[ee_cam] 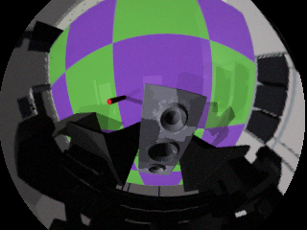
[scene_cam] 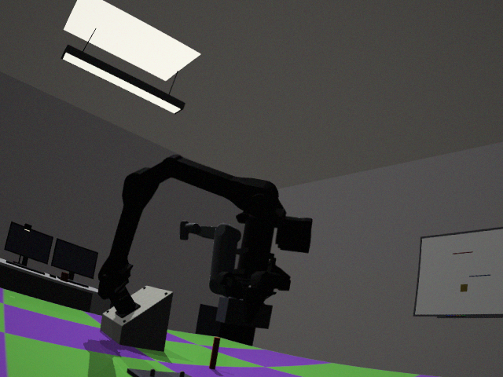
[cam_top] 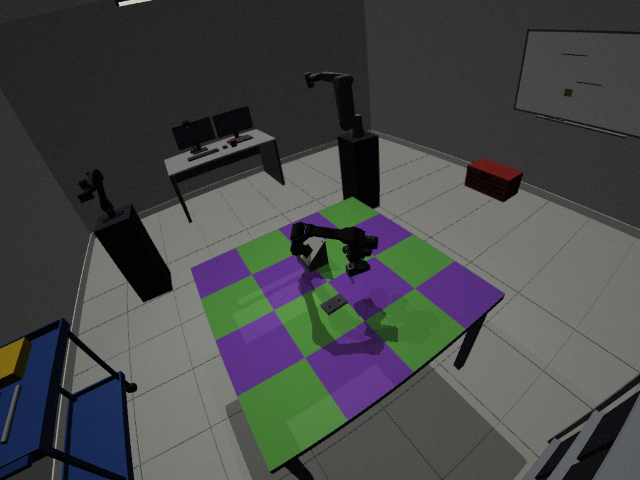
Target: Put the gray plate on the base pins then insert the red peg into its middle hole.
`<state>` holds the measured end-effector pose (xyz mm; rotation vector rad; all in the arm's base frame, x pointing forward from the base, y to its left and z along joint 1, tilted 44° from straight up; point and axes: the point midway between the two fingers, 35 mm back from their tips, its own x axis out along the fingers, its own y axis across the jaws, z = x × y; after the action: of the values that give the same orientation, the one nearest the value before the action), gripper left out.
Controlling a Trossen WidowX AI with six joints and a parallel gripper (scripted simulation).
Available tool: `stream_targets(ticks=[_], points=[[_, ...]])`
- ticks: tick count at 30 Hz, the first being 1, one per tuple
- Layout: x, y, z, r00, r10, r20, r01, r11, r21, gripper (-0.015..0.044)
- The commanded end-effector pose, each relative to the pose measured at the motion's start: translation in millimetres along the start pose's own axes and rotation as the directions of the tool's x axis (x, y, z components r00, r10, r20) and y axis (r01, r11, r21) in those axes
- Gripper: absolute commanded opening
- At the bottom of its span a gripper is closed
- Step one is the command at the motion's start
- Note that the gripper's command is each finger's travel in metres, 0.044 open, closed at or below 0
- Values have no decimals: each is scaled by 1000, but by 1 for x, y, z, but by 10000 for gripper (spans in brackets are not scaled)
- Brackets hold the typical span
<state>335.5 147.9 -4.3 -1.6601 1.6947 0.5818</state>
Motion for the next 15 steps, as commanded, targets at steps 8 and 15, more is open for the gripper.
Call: stream_targets(ticks=[8,15], points=[[-2,-7,-14,1000,-1,11,1,1000,-23,0],[9,-17,-32,1000,-1,16,2,998,-59,0]])
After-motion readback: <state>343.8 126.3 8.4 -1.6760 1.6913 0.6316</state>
